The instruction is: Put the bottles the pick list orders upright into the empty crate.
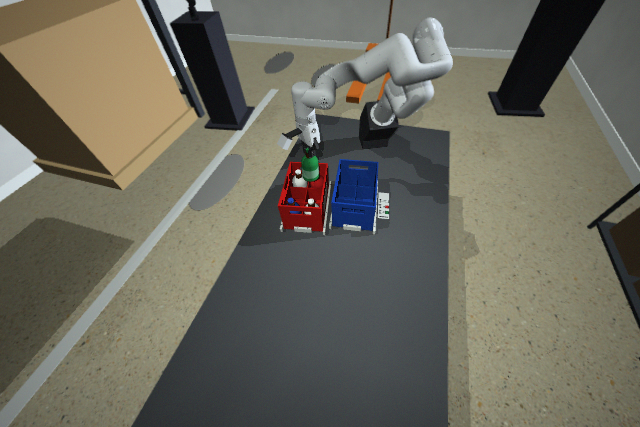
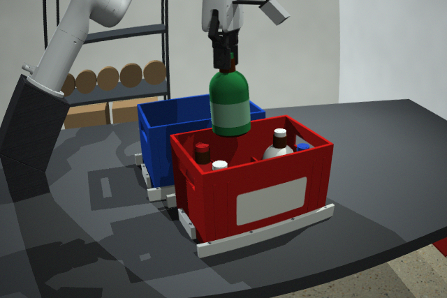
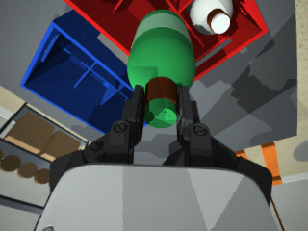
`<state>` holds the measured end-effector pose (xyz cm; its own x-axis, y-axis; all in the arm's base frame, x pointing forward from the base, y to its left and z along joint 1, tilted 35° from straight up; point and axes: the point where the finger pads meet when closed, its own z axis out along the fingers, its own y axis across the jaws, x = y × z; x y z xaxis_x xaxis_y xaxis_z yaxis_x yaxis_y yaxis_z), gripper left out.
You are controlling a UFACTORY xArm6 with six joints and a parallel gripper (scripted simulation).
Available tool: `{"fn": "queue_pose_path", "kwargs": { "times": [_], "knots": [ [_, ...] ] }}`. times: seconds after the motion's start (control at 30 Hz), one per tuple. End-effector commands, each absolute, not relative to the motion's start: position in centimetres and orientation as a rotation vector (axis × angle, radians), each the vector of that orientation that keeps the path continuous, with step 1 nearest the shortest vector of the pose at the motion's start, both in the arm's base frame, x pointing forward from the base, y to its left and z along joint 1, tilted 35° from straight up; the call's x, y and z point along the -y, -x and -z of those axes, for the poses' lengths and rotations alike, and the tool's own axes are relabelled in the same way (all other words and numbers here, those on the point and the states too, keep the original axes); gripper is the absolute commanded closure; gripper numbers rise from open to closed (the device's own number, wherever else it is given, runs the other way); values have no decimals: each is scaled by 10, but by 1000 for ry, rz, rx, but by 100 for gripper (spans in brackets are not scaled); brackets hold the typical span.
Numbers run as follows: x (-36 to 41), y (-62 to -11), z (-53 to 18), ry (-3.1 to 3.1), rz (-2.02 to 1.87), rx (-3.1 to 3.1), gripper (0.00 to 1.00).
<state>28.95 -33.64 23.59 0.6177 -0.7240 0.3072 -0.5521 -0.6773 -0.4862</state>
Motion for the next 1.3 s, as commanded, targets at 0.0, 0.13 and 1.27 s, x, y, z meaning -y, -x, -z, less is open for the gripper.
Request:
{"fn": "queue_pose_path", "kwargs": {
  "times": [0.0, 0.13, 1.27],
  "knots": [
    [330, -286, -236, 2502, 701, -1025, 100],
    [323, -283, -235, 2502, 701, -1025, 100],
    [269, -258, -227, 2502, 701, -1025, 100]
  ]
}}
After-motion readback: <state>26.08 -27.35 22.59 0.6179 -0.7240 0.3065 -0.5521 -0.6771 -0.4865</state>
